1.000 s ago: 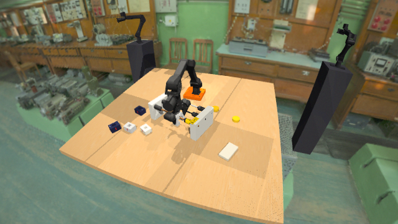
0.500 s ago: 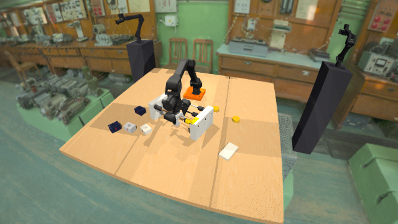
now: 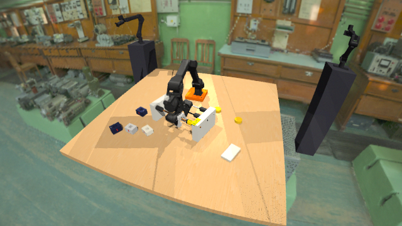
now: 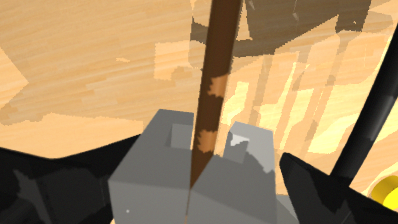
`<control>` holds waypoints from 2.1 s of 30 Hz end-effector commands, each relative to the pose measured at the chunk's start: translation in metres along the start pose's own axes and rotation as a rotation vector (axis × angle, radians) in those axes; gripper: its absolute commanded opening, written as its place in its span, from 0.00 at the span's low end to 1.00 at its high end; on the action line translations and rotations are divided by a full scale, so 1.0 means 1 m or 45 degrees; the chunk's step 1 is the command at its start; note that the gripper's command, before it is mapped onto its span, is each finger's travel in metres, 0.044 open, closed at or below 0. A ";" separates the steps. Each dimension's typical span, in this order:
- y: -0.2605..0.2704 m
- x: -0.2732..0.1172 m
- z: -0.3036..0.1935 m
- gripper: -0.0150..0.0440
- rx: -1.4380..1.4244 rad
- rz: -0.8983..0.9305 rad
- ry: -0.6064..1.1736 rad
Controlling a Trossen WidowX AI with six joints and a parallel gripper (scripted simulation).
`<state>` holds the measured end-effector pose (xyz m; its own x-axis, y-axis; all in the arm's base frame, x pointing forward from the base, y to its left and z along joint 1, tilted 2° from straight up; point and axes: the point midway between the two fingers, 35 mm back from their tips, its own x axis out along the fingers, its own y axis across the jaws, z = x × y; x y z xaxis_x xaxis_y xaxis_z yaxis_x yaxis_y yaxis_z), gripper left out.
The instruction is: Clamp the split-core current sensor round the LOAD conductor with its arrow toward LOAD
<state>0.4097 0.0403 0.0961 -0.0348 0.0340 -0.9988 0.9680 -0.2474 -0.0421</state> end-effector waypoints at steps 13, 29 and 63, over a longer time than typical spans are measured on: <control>-0.005 0.000 -0.001 1.00 -0.005 -0.030 0.005; -0.005 0.000 -0.001 1.00 -0.005 -0.030 0.005; 0.000 0.000 0.000 0.82 0.000 0.000 0.000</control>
<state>0.4111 0.0400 0.0957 -0.0293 0.0333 -0.9990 0.9682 -0.2476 -0.0367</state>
